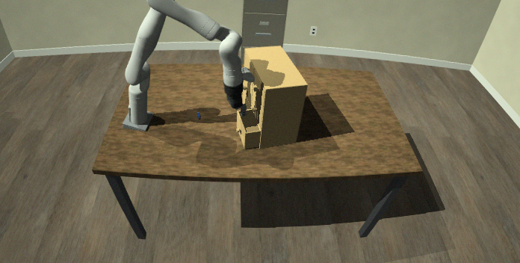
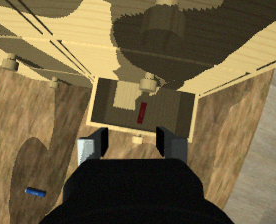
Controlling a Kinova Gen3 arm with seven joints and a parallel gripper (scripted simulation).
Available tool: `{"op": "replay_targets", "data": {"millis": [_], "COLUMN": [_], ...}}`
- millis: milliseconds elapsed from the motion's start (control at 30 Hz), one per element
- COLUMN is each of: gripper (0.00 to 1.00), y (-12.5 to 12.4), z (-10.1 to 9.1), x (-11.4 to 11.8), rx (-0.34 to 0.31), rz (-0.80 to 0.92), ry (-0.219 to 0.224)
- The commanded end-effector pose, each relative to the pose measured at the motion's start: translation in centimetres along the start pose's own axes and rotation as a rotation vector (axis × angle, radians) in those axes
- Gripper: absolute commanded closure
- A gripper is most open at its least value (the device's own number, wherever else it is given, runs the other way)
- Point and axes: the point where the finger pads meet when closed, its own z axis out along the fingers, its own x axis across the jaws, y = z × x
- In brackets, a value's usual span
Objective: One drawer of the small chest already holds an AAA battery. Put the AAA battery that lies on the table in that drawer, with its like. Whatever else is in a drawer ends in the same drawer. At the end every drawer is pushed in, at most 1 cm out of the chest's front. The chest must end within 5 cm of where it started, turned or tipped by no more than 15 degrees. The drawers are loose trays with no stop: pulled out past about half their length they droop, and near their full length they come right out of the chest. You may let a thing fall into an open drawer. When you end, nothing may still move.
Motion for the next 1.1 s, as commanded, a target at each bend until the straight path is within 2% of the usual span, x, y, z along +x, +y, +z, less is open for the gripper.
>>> {"op": "replay_targets", "data": {"millis": [0, 1067], "gripper": [0.0, 0.0], "y": [0.01, 0.69], "z": [-0.15, -0.98], "x": [0.1, -0.06], "rx": [0.002, -0.004], "rz": [-0.009, -0.244], "ry": [0.002, -0.01]}}
